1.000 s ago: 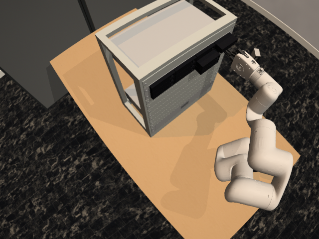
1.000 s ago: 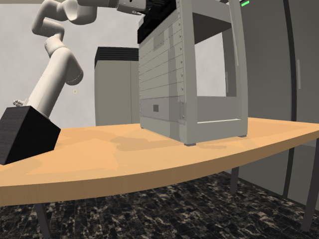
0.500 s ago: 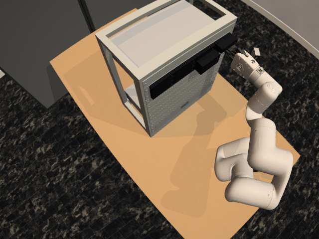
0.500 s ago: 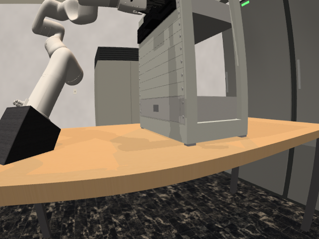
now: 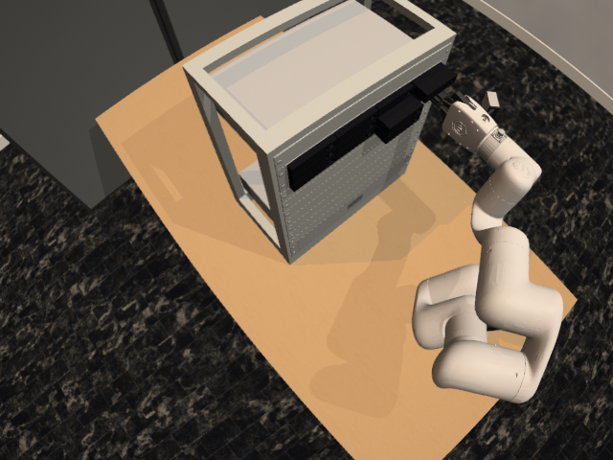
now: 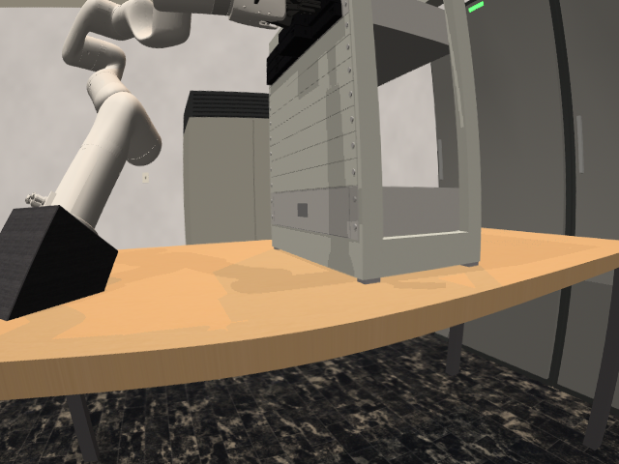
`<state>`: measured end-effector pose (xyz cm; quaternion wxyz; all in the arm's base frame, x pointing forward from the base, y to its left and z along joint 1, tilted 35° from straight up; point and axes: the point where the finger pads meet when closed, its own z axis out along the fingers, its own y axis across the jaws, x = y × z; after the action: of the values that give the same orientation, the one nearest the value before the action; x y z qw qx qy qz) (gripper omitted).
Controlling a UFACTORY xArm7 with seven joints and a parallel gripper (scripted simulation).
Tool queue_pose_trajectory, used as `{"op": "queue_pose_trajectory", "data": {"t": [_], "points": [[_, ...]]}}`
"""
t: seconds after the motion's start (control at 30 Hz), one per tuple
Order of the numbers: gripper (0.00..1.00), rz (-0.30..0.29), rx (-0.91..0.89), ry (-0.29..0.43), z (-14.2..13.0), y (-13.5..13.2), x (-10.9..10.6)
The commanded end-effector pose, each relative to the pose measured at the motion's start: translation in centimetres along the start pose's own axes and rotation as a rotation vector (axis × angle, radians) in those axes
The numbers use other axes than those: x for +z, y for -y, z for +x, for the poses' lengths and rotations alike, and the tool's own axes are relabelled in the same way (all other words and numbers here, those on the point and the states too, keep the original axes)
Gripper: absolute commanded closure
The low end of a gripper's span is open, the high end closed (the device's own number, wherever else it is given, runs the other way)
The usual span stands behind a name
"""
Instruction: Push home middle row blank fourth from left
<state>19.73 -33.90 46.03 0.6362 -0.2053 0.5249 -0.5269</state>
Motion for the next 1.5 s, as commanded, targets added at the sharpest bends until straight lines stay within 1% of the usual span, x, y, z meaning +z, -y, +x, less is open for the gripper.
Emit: {"op": "queue_pose_trajectory", "data": {"t": [0.0, 1.47], "points": [[1.00, -0.001, -0.002, 0.002, -0.10, -0.06, 0.18], [1.00, -0.001, -0.002, 0.002, -0.11, 0.05, 0.84]]}}
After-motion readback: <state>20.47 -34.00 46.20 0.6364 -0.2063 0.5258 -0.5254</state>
